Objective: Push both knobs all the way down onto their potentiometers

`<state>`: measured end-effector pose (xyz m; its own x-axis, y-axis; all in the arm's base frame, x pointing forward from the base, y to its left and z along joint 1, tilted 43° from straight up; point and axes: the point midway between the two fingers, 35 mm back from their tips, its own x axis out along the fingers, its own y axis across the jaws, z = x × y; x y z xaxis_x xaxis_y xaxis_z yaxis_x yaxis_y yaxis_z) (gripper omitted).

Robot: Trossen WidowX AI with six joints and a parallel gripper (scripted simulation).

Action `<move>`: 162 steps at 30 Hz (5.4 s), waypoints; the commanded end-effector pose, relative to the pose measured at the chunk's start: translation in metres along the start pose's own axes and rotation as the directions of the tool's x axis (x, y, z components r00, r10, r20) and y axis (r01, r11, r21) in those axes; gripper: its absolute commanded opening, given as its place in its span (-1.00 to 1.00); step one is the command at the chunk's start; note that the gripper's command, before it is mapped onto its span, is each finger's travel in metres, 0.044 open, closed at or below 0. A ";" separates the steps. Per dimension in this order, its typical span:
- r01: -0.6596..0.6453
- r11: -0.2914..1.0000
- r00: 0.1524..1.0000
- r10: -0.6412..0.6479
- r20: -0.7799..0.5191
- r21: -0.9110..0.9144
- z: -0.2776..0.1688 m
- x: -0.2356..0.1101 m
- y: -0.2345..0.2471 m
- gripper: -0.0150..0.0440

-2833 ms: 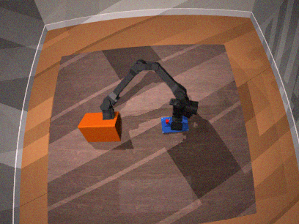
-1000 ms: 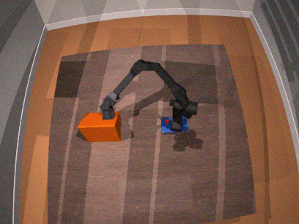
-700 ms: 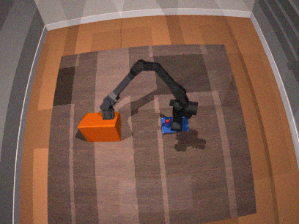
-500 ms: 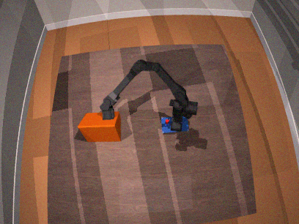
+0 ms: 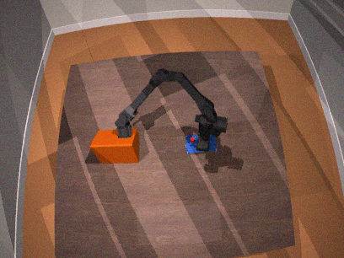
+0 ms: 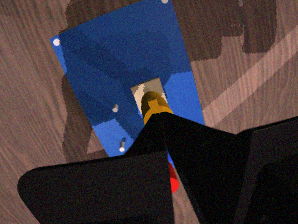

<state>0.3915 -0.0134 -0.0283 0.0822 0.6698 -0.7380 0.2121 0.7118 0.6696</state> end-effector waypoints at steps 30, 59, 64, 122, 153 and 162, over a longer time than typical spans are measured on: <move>-0.002 1.000 1.000 0.002 -0.003 -0.002 0.000 0.008 0.001 -0.49; -0.002 1.000 1.000 0.002 -0.003 -0.002 0.000 0.012 0.001 -0.49; -0.002 1.000 1.000 0.002 -0.003 -0.002 0.000 0.012 0.001 -0.49; -0.002 1.000 1.000 0.002 -0.003 -0.002 0.000 0.020 0.001 -0.49; -0.002 1.000 1.000 0.002 -0.003 -0.002 0.000 0.022 0.001 -0.49; -0.002 1.000 1.000 0.002 -0.003 -0.002 0.000 0.023 0.001 -0.49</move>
<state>0.3910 -0.0094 -0.0348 0.0942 0.6700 -0.7364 0.2322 0.7045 0.6706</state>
